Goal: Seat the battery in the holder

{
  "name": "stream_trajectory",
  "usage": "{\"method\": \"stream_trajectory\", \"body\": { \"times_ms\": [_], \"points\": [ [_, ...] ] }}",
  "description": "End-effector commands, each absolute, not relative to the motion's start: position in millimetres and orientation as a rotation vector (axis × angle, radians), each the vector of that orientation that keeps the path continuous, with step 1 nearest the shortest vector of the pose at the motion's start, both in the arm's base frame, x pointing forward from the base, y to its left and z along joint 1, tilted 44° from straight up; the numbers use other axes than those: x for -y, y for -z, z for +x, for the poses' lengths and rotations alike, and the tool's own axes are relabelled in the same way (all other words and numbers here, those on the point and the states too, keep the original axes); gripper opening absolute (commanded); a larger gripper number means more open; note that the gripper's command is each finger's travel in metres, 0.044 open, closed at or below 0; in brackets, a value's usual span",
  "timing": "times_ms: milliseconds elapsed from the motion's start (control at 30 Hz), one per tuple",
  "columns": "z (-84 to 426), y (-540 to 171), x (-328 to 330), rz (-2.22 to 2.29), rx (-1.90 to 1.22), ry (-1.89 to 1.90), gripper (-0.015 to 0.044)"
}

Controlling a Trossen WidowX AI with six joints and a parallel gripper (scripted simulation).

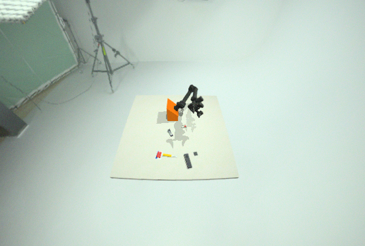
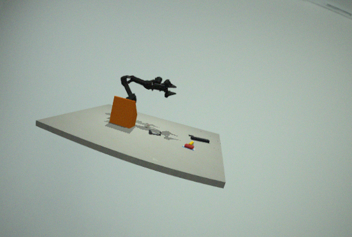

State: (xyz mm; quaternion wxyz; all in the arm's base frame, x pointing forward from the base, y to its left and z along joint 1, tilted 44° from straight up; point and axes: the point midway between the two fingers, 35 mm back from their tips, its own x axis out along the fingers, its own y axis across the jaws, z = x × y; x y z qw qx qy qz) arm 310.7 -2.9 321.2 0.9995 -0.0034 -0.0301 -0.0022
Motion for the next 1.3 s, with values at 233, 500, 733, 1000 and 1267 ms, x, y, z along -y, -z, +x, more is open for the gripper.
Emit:
{"method": "stream_trajectory", "body": {
  "times_ms": [233, 500, 733, 1000, 1267],
  "points": [
    [318, -171, -45, 0.596, -0.629, -0.143, 0.0224],
    [236, -63, -94, 1.354, -1.482, 0.214, 0.0224],
    [200, -50, -108, 1.597, -1.758, 0.505, 0.0224],
    [200, -50, -109, 1.597, -1.758, 0.505, 0.0224],
    [201, -41, -116, 1.596, -1.758, 0.506, 0.0224]
  ]
}}
